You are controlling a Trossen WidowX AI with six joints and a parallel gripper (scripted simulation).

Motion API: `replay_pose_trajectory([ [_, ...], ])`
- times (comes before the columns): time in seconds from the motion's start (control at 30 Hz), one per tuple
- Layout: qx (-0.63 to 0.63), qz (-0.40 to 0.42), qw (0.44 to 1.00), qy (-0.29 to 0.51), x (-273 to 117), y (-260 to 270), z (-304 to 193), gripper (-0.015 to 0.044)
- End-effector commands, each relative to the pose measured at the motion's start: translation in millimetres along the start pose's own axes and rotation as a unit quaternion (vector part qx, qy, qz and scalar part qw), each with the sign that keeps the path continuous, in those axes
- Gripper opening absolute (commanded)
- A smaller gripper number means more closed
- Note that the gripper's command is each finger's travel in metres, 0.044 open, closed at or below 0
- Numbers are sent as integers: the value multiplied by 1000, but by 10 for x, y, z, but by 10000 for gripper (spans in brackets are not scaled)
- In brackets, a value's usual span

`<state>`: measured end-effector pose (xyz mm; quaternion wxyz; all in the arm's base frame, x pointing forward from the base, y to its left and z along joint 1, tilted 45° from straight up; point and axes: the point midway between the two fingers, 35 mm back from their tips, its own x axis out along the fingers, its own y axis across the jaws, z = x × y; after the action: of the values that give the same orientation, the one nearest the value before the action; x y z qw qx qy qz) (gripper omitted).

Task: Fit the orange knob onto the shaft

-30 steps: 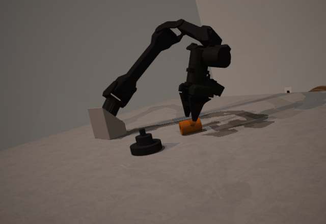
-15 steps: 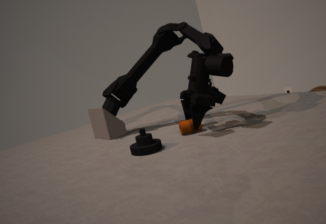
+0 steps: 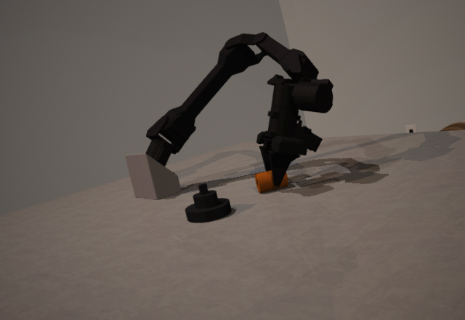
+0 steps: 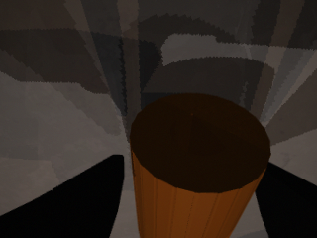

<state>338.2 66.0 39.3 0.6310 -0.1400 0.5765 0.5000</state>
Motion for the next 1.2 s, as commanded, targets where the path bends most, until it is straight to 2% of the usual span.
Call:
replay_pose_trajectory([
  [0.0,2,1,1000,-2,5,1,5,240],
  [0.13,2,1,1000,-2,5,1,5,240],
  [0.43,2,1,1000,-2,5,1,5,180],
  [0.6,1,1,1000,-5,2,1,-1,179],
  [1.17,1,-1,990,-139,-46,-4,-172,179],
])
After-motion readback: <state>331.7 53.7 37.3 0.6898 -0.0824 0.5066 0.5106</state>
